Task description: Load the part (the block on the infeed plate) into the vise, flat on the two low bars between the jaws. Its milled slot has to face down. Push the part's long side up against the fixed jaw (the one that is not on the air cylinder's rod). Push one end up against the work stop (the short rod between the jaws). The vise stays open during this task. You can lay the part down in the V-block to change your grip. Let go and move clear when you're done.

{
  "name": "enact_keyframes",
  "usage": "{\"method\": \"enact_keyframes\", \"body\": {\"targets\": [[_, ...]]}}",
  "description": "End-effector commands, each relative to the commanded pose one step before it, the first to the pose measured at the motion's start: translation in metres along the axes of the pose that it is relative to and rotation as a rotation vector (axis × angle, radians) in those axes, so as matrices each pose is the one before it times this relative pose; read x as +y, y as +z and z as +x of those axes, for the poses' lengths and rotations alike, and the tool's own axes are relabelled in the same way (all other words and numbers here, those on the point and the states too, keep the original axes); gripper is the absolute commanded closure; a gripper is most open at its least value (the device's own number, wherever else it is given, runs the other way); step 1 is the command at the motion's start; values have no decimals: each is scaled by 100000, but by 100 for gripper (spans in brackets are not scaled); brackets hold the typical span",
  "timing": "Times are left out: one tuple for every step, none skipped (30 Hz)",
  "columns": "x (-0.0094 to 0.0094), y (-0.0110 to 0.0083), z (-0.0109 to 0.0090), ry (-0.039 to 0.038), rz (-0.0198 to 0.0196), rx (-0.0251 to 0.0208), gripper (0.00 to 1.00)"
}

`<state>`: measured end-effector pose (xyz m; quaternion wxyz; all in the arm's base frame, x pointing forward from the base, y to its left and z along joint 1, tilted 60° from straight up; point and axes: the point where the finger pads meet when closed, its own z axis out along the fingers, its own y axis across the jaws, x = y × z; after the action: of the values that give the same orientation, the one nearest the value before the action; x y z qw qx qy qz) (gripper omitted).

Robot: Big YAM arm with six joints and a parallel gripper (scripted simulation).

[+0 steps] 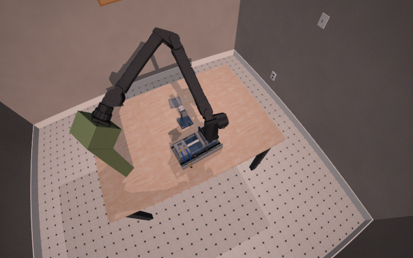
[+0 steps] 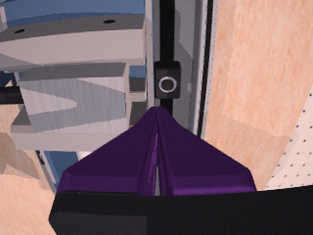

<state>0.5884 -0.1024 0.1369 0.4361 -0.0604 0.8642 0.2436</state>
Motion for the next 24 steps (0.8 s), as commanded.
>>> {"method": "enact_keyframes", "body": {"targets": [[851, 1174, -513, -1050, -1404, -203, 100], [0, 0, 0, 0, 0, 0, 100], [0, 0, 0, 0, 0, 0, 100], [0, 0, 0, 0, 0, 0, 100], [0, 0, 0, 0, 0, 0, 100], [0, 0, 0, 0, 0, 0, 100], [0, 0, 0, 0, 0, 0, 100], [0, 0, 0, 0, 0, 0, 100], [0, 0, 0, 0, 0, 0, 100], [0, 0, 0, 0, 0, 0, 100], [0, 0, 0, 0, 0, 0, 100], [0, 0, 0, 0, 0, 0, 100], [0, 0, 0, 0, 0, 0, 100], [0, 0, 0, 0, 0, 0, 100], [0, 0, 0, 0, 0, 0, 100], [4, -4, -4, -7, 2, -6, 100], [26, -23, -23, -41, 15, -39, 100], [62, -55, -55, -96, 31, -93, 100], [104, -91, -91, -158, 39, -156, 100], [144, -125, -125, -218, 47, -216, 100], [0, 0, 0, 0, 0, 0, 100], [0, 0, 0, 0, 0, 0, 100], [181, -153, -153, -266, 27, -269, 100], [192, -171, -168, -297, 92, -291, 100]]}}
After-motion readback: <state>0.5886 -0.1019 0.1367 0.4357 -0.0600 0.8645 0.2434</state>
